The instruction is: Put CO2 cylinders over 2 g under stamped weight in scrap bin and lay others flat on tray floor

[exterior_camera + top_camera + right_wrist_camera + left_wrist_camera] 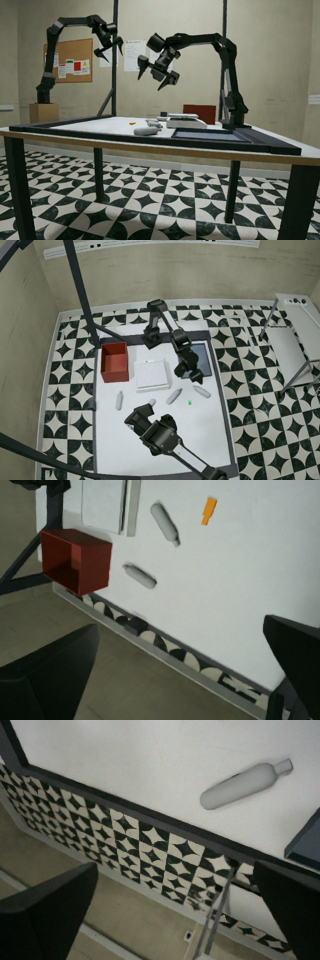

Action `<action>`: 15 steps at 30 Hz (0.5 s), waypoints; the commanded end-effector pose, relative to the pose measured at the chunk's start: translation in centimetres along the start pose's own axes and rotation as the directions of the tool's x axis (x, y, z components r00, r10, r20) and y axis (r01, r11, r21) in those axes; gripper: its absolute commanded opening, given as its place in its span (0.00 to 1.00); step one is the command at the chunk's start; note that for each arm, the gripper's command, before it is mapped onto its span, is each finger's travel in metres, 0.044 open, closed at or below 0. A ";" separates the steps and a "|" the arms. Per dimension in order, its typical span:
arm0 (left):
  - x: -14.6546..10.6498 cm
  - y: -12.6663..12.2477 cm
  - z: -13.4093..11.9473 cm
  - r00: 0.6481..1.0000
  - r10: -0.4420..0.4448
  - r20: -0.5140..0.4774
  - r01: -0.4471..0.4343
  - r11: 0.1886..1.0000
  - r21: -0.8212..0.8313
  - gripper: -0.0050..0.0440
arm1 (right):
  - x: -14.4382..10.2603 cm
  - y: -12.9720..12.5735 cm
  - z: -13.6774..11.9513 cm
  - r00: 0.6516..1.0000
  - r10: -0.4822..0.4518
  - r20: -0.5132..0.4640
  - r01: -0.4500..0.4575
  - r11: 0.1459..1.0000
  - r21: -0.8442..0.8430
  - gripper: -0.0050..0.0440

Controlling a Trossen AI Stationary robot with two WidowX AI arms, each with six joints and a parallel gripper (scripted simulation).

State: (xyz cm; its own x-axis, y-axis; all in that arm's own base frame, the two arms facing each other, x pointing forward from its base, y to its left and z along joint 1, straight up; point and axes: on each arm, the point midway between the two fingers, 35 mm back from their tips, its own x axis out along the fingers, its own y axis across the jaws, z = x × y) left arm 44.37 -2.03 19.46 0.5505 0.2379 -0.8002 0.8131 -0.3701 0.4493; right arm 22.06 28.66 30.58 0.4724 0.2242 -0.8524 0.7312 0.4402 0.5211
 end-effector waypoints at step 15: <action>0.8 -2.9 6.9 0.976 -0.145 0.162 0.216 0.723 -0.656 1.00 | -2.5 -3.3 13.6 0.862 0.275 0.425 -0.033 0.868 -0.495 1.00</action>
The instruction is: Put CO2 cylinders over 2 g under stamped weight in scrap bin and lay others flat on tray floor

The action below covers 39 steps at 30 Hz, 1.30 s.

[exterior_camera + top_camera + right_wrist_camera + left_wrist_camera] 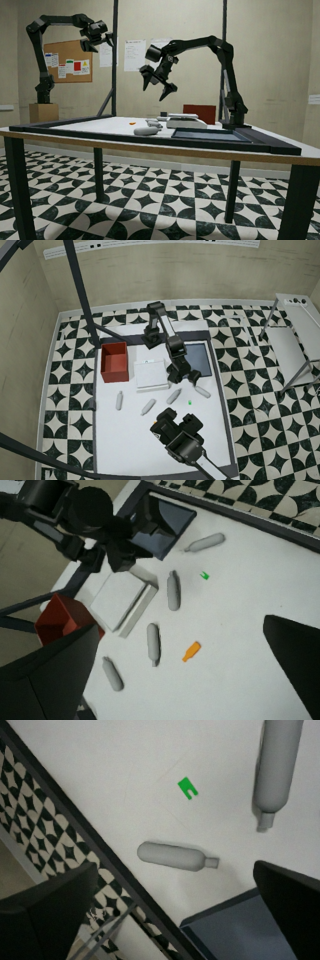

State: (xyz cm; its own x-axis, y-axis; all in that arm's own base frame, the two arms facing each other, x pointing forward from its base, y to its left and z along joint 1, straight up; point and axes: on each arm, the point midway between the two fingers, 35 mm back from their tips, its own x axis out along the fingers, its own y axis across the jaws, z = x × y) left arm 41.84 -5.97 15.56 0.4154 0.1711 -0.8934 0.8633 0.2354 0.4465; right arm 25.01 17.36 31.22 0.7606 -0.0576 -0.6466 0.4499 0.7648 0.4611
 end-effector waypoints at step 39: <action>2.3 -8.1 4.9 0.958 -0.135 0.253 0.287 0.470 -0.835 1.00 | 6.0 -10.0 13.4 0.788 0.422 0.448 -0.064 0.780 -0.622 1.00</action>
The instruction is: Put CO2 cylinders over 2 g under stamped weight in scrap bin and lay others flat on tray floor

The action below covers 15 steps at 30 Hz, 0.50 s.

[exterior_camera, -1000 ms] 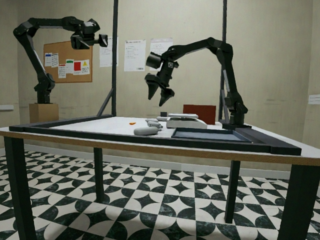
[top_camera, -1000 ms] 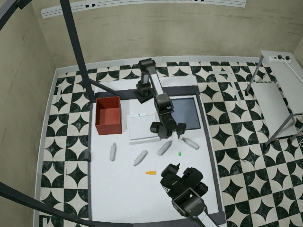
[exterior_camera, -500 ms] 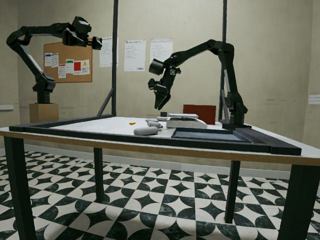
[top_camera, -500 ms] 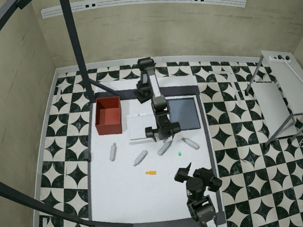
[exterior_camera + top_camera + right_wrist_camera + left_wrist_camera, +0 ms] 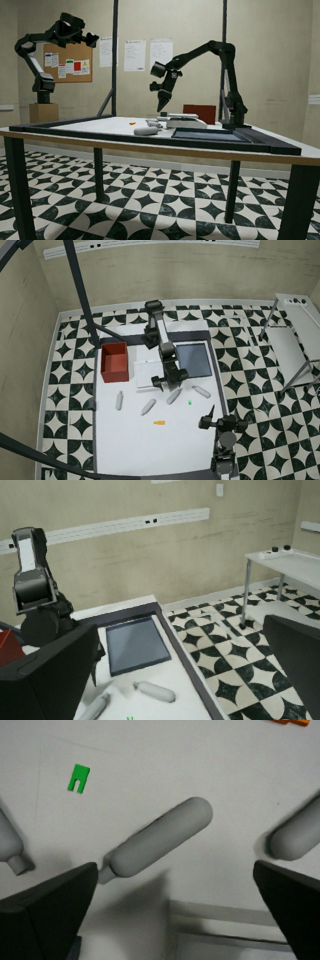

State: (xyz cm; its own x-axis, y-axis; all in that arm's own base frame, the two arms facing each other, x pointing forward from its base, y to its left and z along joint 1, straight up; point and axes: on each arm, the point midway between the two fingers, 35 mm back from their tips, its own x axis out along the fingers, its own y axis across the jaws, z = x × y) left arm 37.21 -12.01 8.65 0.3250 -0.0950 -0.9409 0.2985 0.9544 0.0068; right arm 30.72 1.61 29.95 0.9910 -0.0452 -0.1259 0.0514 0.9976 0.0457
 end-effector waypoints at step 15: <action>-0.8 0.0 0.7 1.000 -0.004 0.030 0.005 0.999 -0.039 0.85 | 0.7 -0.9 2.7 0.983 0.073 0.166 -0.065 0.996 -0.059 1.00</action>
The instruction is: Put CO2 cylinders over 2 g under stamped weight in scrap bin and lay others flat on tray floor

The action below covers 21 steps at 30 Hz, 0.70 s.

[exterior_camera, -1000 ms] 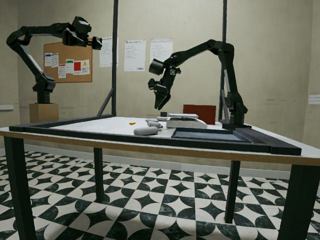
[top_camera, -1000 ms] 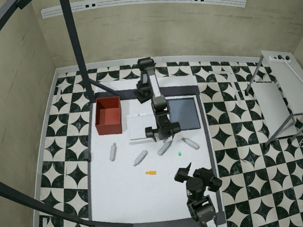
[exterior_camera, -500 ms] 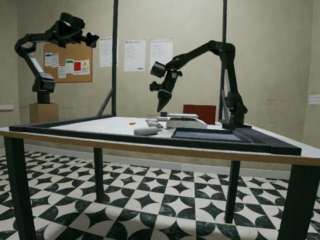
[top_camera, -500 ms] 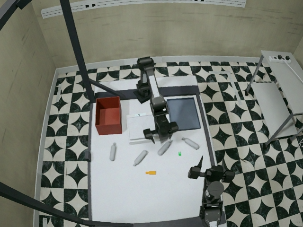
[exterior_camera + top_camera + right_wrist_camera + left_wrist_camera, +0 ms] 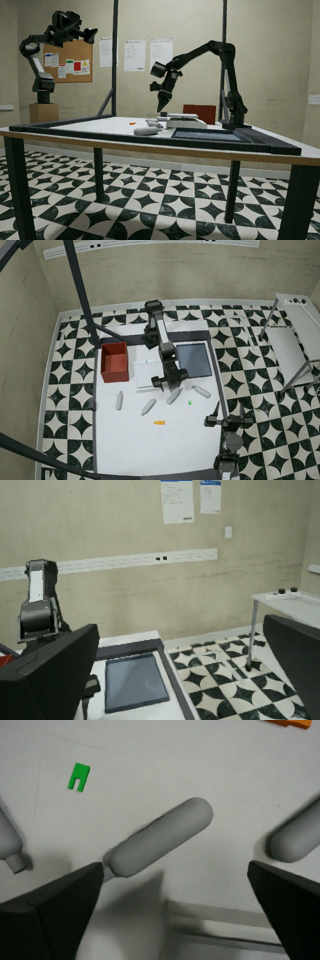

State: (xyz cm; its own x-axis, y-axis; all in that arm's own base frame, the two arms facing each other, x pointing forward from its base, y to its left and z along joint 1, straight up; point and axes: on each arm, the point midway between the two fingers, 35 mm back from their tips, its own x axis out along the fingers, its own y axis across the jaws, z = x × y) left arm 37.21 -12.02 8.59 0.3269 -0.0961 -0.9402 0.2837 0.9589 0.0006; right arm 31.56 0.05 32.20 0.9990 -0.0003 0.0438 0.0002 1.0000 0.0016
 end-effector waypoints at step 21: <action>0.7 2.2 1.3 0.992 0.003 -0.126 -0.112 0.480 -0.870 0.62 | 0.0 11.1 -10.9 0.822 0.317 -0.472 -0.355 0.935 0.009 1.00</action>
State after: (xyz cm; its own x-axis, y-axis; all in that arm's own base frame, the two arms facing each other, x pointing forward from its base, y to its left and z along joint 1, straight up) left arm 38.48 -10.44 7.58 0.2182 -0.0588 -0.9741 -0.5552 0.8134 -0.1735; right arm 32.00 10.03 20.94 0.8598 0.2885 -0.4213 -0.3198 0.9475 -0.0039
